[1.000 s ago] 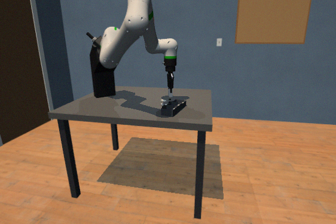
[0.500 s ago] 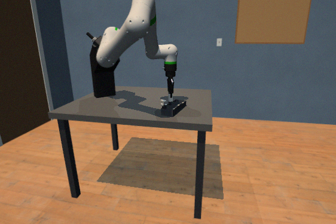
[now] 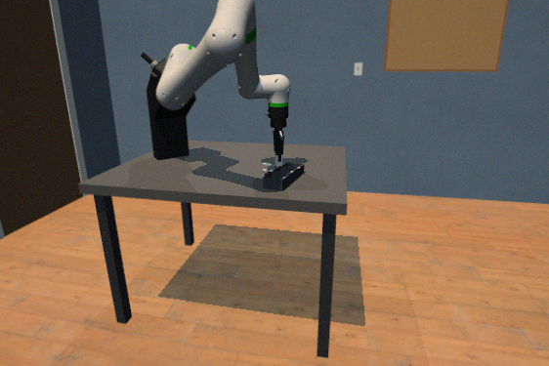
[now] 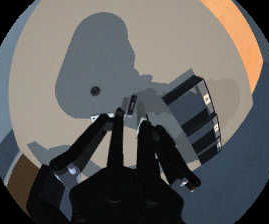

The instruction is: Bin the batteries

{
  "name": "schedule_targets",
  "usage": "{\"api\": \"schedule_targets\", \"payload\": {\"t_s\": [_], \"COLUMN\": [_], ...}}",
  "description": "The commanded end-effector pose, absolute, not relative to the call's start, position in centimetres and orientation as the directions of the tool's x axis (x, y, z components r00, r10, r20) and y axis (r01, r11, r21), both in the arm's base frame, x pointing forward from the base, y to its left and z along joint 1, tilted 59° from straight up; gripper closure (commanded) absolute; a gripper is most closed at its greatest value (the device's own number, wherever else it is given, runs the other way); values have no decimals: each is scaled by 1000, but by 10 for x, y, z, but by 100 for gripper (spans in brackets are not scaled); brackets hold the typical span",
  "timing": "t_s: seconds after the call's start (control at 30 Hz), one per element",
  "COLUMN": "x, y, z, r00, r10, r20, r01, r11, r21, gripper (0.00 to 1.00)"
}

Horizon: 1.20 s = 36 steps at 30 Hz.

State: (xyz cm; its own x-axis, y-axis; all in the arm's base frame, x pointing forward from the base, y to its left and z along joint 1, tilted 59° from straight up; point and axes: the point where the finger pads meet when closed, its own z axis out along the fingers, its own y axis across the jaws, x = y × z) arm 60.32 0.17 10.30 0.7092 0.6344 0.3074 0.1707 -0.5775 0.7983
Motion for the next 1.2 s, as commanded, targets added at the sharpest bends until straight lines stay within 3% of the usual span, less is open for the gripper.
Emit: {"api": "schedule_targets", "payload": {"t_s": [0.0, 0.1, 0.13, 1.17], "x": [603, 603, 603, 603], "y": [2, 2, 2, 2], "z": [103, 103, 103, 103], "r00": [709, 709, 709, 709], "r10": [635, 635, 635, 635], "r20": [308, 308, 308, 308], "r01": [171, 171, 171, 171], "r11": [-578, -578, -578, -578], "r21": [798, 798, 798, 798], "gripper": [85, 85, 97, 97]}}
